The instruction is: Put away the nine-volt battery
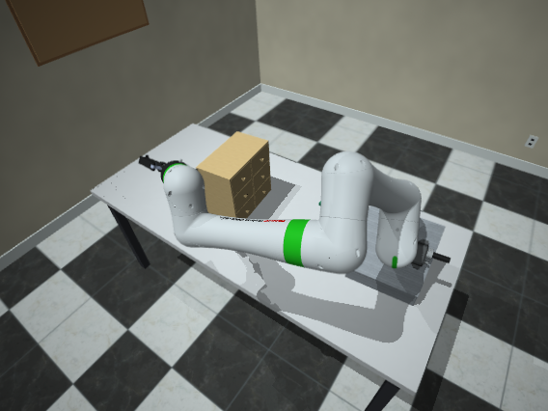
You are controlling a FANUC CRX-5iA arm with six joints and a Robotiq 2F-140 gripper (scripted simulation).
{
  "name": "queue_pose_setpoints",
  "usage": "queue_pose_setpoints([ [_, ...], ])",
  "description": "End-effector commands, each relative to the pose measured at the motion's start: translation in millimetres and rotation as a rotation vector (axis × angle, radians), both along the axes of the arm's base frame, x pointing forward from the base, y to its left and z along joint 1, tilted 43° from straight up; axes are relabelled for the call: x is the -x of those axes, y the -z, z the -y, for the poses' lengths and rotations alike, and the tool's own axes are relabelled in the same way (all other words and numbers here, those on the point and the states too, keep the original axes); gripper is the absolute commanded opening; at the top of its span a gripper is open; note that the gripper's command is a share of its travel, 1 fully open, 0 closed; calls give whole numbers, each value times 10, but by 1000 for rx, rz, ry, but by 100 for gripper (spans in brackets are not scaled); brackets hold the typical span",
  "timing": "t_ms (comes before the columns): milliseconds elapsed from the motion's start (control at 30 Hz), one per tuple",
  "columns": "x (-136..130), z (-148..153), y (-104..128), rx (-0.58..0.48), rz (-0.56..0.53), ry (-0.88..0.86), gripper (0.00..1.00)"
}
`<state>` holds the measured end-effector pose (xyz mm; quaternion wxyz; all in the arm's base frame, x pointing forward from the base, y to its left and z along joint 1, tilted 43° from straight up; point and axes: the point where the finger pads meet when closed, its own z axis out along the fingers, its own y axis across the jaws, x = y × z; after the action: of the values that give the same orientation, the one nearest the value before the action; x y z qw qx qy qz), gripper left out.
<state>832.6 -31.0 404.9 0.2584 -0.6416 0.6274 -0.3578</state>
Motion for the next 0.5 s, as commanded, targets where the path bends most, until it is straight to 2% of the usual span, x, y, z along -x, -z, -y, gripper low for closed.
queue_pose_setpoints([
  [0, 211, 522, 473, 87, -133, 38, 100],
  [67, 223, 552, 500, 87, -133, 38, 100],
  [100, 378, 848, 755, 134, -214, 57, 100],
  [167, 387, 866, 771, 134, -214, 57, 100],
  [200, 575, 1168, 1024, 176, -296, 73, 100],
  [267, 576, 1169, 1025, 176, -296, 73, 100],
  [300, 787, 1459, 1263, 214, -381, 86, 100],
  [433, 787, 1459, 1263, 214, -381, 86, 100],
  [467, 977, 1691, 1477, 186, -440, 132, 100],
])
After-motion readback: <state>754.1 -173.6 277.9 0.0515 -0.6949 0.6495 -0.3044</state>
